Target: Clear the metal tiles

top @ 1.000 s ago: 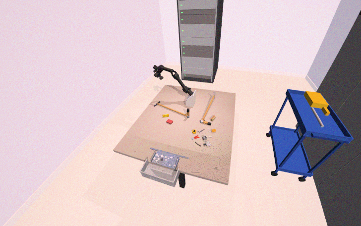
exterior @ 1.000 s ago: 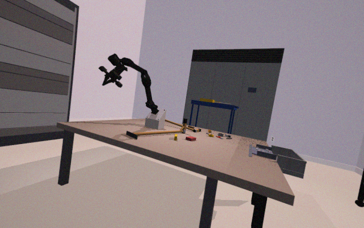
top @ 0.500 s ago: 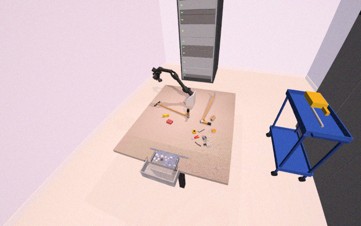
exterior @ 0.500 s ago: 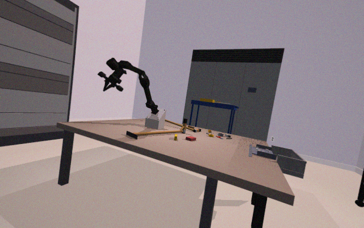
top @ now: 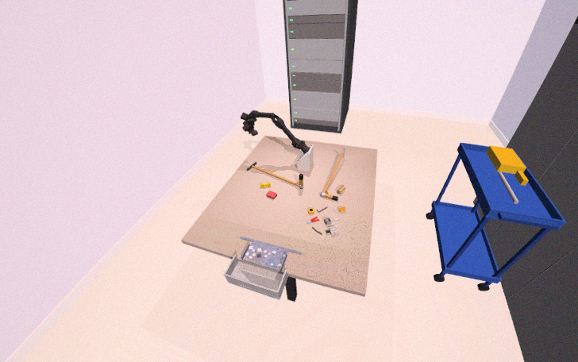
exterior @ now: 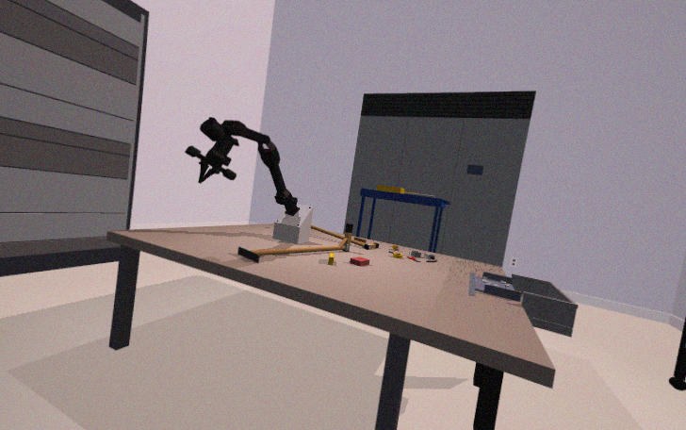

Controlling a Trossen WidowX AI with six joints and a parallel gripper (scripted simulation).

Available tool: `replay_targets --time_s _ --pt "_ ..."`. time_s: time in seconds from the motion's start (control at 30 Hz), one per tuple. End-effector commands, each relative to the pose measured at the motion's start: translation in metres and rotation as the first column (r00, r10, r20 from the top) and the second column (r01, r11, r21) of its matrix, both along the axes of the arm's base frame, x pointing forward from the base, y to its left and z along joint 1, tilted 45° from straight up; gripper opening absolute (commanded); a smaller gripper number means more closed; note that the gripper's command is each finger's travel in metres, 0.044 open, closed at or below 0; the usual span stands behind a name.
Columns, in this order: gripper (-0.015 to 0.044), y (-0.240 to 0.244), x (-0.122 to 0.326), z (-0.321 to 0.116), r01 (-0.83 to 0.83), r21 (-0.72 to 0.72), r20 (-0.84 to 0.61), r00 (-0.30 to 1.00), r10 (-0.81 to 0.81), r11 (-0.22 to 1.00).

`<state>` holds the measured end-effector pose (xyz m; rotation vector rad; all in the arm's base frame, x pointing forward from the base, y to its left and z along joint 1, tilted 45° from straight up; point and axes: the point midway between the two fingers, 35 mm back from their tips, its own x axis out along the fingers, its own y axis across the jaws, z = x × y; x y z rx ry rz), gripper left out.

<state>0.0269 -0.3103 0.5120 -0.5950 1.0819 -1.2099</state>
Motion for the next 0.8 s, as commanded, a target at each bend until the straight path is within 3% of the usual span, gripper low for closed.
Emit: replay_targets --time_s 0.0,0.77 --pt "0.0 -0.005 0.009 -0.005 -0.007 0.017 0.019 1.0 0.006 1.0" --pt "0.0 -0.028 0.077 -0.039 -0.068 0.116 0.114 0.992 0.055 0.991"
